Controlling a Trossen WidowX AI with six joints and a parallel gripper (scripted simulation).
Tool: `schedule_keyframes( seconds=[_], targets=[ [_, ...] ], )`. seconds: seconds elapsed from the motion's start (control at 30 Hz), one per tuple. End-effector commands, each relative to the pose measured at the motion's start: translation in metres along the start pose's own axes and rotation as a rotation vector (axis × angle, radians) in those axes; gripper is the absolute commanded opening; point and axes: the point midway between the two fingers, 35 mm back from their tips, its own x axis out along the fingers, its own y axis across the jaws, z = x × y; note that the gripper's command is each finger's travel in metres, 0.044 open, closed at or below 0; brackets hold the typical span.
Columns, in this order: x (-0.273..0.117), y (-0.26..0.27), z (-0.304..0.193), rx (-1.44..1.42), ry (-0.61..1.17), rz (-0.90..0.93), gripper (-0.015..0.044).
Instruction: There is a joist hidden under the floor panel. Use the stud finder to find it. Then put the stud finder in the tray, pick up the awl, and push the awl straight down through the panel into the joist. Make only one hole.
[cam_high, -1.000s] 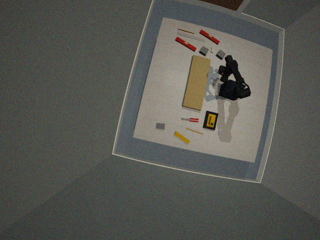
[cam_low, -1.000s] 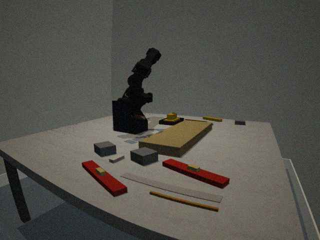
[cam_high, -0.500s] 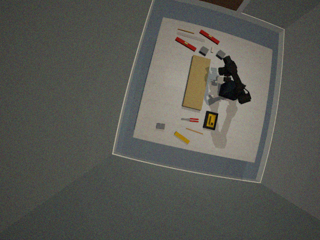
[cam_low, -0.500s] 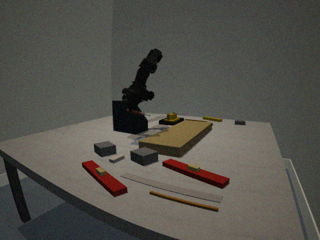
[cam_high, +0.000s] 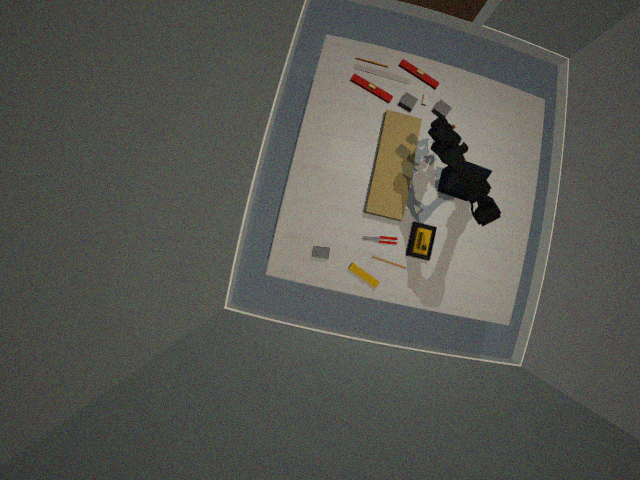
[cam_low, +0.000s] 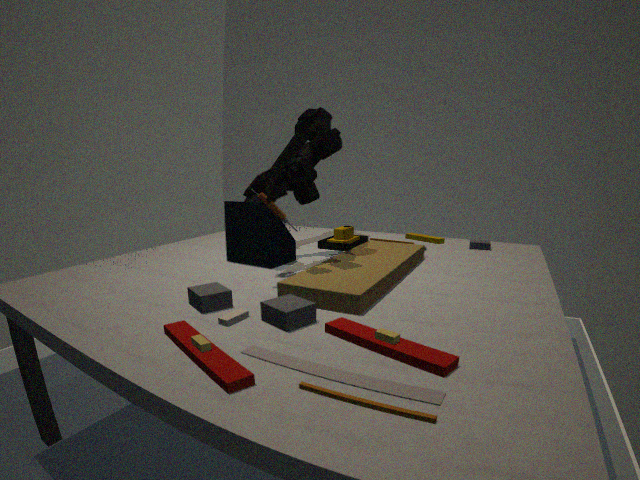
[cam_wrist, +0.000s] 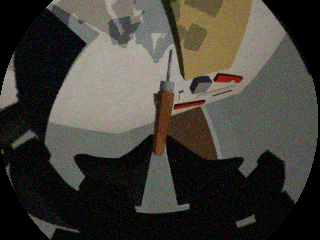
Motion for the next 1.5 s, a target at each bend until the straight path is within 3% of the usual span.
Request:
schedule_keyframes(
  seconds=[0.0, 0.27, 0.37, 0.57, 0.97, 1.47],
  targets=[
    [-0.013, -0.015, -0.003, -0.149, 0.111, -0.099, 0.0],
    [-0.055, -0.048, -0.004, -0.433, 0.379, -0.291, 0.0],
    [-0.059, -0.05, -0.004, -0.454, 0.403, -0.305, 0.0],
    [-0.07, -0.065, 0.028, -0.492, 0.322, -0.469, 0.0],
    [-0.133, -0.081, 0.116, -0.704, 0.203, -0.955, 0.0],
    [-0.238, -0.032, 0.207, -0.955, 0.036, -1.592, 0.0]
  ],
)
